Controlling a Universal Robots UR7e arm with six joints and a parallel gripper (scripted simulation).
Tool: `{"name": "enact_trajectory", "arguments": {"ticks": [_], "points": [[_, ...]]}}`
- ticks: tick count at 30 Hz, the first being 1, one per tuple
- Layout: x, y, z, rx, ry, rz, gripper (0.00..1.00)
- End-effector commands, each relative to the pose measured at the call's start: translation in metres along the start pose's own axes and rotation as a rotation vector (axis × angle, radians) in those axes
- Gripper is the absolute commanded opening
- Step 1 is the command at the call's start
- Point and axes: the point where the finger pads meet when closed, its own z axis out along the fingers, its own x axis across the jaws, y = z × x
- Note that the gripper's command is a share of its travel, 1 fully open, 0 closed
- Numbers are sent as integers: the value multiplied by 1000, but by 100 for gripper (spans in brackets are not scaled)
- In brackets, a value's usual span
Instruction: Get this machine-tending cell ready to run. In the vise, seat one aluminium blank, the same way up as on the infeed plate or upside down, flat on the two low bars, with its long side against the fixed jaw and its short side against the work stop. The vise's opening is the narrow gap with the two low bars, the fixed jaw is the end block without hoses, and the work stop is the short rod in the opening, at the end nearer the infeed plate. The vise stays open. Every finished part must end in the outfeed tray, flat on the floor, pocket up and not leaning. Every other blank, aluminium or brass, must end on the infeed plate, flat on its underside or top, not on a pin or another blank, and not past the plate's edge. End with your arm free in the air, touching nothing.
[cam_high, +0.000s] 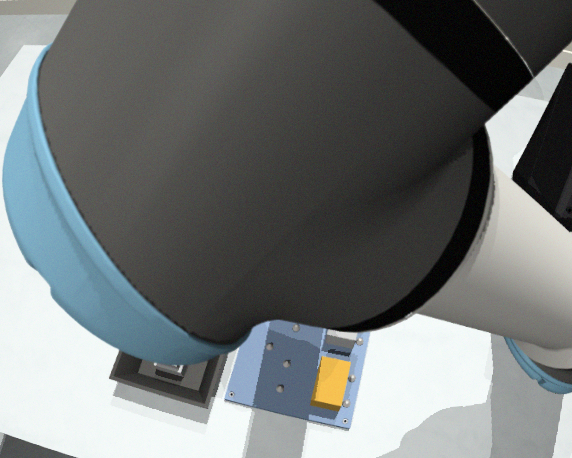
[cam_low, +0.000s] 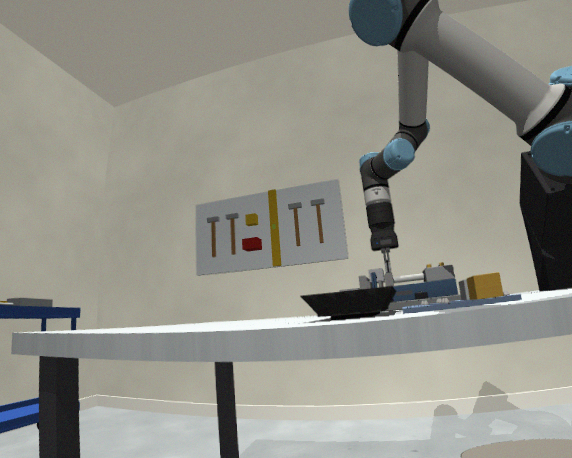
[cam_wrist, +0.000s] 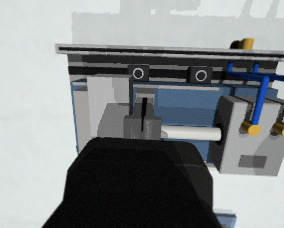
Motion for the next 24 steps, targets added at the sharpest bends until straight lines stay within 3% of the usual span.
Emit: {"name": "enact_trajectory", "arguments": {"ticks": [1, 24], "points": [[-3, 0, 0, 1, 0, -2, 0], [-9, 0, 0, 0, 0, -1, 0]]}}
